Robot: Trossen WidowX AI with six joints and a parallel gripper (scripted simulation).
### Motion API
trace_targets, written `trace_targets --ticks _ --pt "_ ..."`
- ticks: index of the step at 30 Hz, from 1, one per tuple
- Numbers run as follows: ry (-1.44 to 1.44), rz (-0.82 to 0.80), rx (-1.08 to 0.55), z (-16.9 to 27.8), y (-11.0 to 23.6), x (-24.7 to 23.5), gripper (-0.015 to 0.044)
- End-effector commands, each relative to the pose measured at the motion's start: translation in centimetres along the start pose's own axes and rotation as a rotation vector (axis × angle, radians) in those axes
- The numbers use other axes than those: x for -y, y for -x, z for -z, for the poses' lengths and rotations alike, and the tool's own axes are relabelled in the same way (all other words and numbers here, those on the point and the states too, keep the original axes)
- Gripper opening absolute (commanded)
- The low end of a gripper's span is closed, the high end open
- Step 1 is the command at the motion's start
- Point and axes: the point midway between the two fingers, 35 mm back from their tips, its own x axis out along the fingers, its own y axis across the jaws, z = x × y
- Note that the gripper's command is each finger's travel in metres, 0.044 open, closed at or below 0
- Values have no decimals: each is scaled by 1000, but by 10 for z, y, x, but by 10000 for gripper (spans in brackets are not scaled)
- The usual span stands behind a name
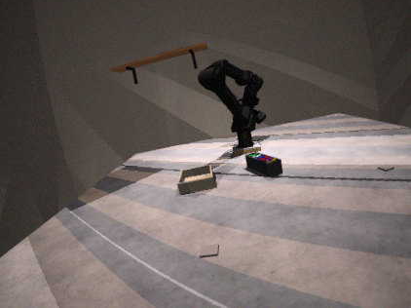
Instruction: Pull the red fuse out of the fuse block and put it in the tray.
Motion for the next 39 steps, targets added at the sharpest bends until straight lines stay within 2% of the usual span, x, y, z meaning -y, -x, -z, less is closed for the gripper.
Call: trace_targets --ticks 1,4,13,21,29,39 --pt "-1 1 8 -3 3 -2 155" --pt "-90 41 35 -12 6 11 76" --pt "-652 256 253 -57 58 92 74" --pt "-1165 397 456 -55 122 169 74" --pt "-1680 486 668 -7 192 231 74" --pt "-2312 520 939 105 264 268 74"
